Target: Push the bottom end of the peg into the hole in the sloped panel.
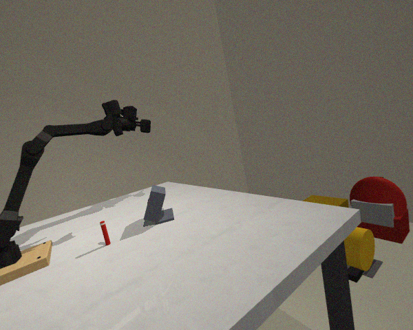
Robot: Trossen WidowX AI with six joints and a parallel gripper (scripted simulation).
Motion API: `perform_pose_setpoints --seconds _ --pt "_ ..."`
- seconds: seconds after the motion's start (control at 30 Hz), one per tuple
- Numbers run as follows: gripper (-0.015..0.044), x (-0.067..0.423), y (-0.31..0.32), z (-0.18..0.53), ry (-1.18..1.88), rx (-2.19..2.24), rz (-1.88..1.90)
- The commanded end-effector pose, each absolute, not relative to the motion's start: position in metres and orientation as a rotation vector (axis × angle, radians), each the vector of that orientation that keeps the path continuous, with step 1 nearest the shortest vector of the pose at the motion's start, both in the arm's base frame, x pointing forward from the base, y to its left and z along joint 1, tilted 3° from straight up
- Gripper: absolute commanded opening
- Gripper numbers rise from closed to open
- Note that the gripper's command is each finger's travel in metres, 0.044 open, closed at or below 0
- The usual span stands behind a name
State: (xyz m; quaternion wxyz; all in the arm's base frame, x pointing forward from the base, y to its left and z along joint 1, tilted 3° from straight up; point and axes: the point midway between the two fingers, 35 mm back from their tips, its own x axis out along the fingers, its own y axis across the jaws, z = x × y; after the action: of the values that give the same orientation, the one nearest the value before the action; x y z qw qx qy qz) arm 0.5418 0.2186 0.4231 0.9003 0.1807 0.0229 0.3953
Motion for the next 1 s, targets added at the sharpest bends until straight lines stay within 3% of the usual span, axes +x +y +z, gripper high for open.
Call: perform_pose_setpoints --seconds 0.0,0.43,0.97 --pt "0.044 0.551 0.194 0.396 0.135 0.365 0.727" --pt "0.044 0.554 0.094 0.302 0.448 0.328 0.411" --pt "0.044 0.497 -0.013 0.209 0.809 0.267 0.096"
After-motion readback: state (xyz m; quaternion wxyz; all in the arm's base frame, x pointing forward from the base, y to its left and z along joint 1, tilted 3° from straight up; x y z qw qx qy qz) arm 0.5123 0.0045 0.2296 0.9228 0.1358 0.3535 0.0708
